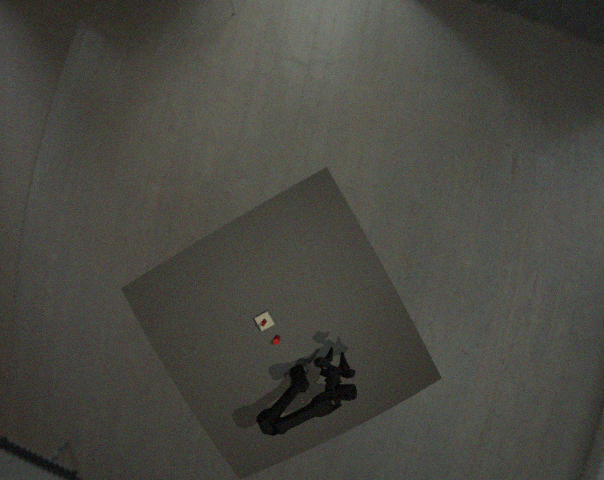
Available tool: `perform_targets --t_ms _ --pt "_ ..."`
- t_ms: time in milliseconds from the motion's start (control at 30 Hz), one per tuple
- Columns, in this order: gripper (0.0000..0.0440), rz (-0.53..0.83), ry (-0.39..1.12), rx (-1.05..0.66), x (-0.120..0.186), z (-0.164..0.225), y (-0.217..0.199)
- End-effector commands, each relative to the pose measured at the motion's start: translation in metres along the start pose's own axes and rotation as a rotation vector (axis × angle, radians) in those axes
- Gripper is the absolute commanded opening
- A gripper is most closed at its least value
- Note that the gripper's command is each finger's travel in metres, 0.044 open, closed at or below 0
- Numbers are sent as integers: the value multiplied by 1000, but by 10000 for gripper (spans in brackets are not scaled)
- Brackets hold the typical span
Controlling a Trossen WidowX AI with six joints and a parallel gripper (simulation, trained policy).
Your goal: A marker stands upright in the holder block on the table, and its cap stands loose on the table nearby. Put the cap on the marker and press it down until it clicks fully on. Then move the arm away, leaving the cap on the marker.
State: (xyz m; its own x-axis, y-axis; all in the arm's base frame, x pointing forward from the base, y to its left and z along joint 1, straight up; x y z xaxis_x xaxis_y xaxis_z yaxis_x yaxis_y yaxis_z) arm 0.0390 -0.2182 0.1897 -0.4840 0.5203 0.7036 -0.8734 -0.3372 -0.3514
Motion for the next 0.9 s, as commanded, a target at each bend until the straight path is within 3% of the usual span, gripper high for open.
perform_targets --t_ms 0,867 --pt "279 11 -32 23 -4 3 -3" --pt "315 87 -168 177 -25 17 -31"
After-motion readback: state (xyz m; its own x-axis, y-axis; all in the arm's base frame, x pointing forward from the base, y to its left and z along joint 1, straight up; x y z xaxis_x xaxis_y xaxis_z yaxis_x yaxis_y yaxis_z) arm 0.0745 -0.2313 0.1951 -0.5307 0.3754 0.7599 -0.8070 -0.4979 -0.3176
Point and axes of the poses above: the point midway between the two fingers, 35 mm back from their tips, its own x axis back along the fingers, its own y axis across the jaws, z = x × y, the point moved 3 cm from there along x, back along the fingers, and after that the axes turned 13 degrees about -x, right-handed, at the moved point
